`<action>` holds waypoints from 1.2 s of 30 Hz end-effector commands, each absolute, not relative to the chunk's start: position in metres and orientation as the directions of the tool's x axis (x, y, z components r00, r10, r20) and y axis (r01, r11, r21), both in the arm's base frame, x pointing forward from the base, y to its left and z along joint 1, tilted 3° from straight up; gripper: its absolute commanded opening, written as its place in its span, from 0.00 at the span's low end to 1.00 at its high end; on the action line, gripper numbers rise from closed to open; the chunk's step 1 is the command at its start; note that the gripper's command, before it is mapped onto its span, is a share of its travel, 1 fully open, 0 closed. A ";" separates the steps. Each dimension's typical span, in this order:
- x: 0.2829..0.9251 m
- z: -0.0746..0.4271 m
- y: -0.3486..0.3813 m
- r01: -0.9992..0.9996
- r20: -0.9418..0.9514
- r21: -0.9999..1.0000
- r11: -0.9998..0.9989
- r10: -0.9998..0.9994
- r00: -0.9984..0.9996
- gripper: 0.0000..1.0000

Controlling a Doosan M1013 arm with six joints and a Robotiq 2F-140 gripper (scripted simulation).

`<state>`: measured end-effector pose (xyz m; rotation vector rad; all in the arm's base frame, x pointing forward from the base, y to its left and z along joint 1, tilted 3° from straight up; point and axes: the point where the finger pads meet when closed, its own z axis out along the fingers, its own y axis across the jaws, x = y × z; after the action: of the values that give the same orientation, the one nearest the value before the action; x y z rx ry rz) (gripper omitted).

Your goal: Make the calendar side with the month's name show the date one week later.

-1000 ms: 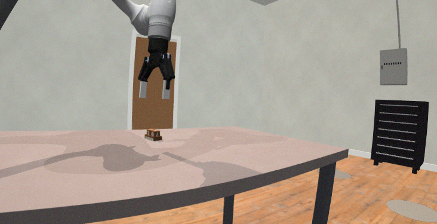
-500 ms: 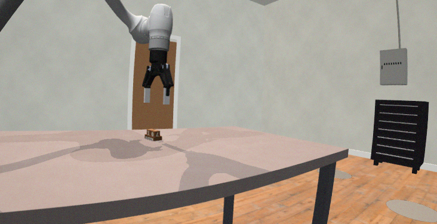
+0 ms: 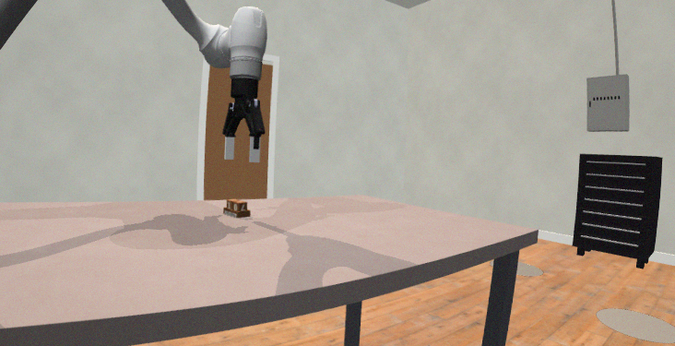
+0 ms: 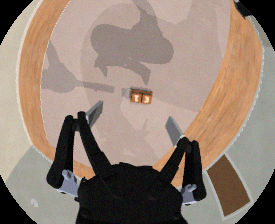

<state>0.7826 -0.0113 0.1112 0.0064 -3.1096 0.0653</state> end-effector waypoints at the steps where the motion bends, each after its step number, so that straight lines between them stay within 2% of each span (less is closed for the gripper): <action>1: 0.783 0.108 -0.012 0.168 0.023 -0.048 0.985 0.169 -0.985 1.00; 12: 0.783 0.098 -0.012 0.581 0.000 -0.053 0.812 0.582 -0.813 1.00; 14: 0.783 0.098 -0.012 0.581 0.000 -0.053 0.812 0.582 -0.813 1.00; 16: 0.782 0.095 -0.012 0.693 -0.008 -0.053 0.719 0.693 -0.720 1.00; 21: 0.782 0.091 -0.012 0.818 -0.017 -0.050 0.573 0.818 -0.575 1.00; 29: 0.782 0.084 -0.013 0.960 -0.033 -0.042 0.278 0.960 -0.279 1.00; 32: 0.782 0.084 -0.013 0.962 -0.033 -0.042 0.271 0.962 -0.272 1.00; 36: 0.782 0.081 -0.013 0.991 -0.039 -0.036 0.128 0.991 -0.129 1.00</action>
<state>0.7821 -0.0130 0.0825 -1.9834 -2.4358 0.0781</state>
